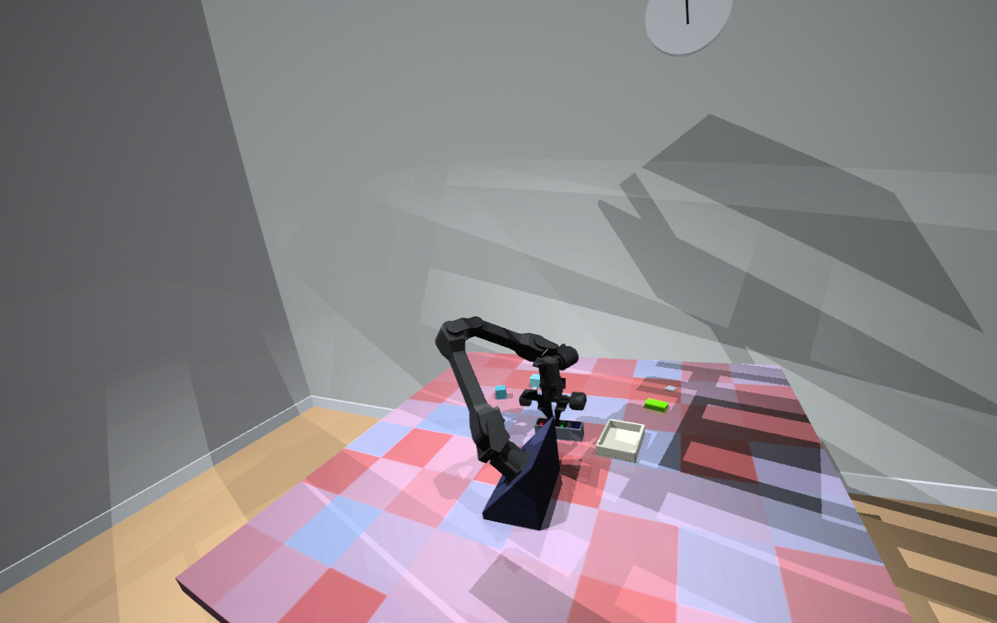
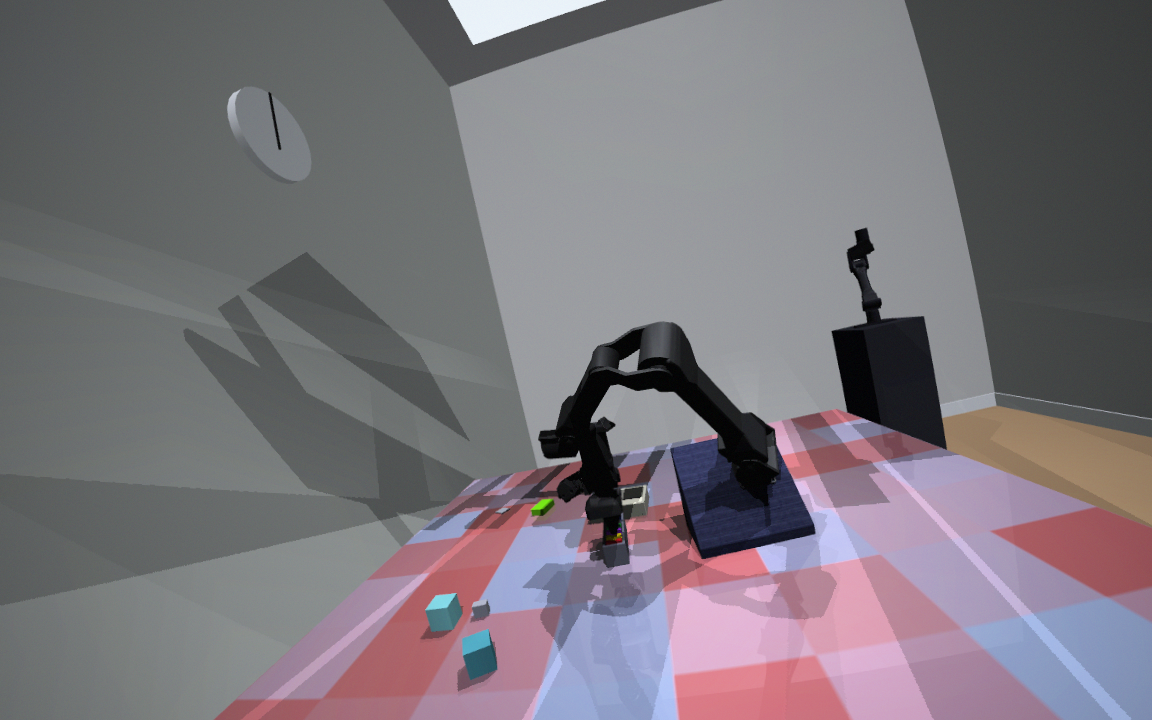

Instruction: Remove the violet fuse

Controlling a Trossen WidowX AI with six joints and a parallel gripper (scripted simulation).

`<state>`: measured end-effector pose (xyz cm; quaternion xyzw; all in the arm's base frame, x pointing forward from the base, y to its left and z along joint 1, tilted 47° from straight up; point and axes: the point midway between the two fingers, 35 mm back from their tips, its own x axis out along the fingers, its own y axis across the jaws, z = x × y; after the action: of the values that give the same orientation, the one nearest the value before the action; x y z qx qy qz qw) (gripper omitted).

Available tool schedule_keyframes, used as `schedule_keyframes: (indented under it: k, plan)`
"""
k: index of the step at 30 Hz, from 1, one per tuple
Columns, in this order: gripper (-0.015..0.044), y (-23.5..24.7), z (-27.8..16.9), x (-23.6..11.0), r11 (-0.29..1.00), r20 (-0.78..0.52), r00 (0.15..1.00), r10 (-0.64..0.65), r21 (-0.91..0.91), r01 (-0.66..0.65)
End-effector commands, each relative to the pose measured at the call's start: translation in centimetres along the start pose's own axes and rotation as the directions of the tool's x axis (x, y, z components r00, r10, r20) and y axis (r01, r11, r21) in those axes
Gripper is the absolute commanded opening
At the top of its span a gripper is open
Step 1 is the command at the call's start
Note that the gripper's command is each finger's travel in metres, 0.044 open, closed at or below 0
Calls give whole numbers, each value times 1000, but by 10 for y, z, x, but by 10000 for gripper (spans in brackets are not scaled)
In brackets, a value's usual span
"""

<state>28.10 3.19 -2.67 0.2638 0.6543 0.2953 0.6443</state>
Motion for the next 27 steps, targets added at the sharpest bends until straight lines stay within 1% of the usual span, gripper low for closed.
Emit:
schedule_keyframes:
  k: [1,27]
  plan:
    - [0,0,0,-3,1000,1,1000,-1,-3,1]
    - [0,-1,1,-15,1000,2,1000,-1,-1,1]
